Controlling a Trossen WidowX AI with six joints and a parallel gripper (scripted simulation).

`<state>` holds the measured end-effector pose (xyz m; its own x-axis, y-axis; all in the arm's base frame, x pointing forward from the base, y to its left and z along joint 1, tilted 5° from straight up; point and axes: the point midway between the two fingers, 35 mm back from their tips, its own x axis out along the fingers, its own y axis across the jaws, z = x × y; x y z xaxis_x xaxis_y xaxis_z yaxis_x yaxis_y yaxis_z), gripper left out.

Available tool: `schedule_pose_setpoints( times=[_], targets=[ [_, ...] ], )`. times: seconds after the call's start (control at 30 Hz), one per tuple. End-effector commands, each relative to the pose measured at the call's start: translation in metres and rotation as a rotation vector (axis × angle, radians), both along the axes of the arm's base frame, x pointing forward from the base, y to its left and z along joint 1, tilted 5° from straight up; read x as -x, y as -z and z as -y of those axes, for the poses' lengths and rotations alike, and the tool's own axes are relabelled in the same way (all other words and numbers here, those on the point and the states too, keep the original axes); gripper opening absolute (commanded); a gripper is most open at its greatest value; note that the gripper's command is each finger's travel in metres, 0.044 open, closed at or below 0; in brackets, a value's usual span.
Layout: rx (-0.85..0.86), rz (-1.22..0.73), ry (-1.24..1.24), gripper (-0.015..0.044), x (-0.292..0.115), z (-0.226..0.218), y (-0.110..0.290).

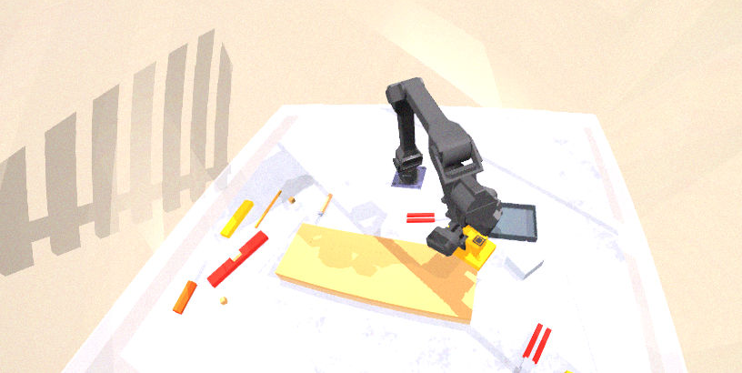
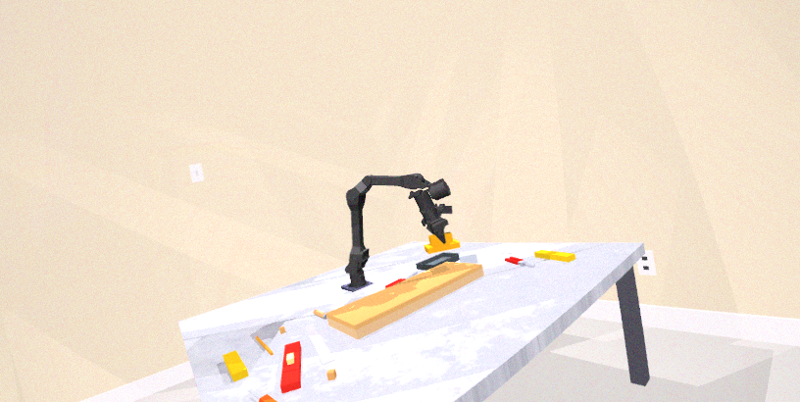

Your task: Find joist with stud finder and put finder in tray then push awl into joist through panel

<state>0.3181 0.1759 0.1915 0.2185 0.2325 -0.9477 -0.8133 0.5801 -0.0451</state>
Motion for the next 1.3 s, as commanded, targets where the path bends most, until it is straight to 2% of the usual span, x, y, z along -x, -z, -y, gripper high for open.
schedule_pose_setpoints(
  times=[0.0,0.5,0.97,1.27],
  targets=[
    [-0.005,0.021,-0.054,0.0000,0.013,-0.019,-0.004],
    [0.004,0.031,-0.280,0.0000,0.076,-0.083,0.002],
    [0.009,0.043,-0.487,0.0000,0.145,-0.125,0.008],
    [0.010,0.044,-0.497,0.0000,0.148,-0.127,0.014]
  ],
)
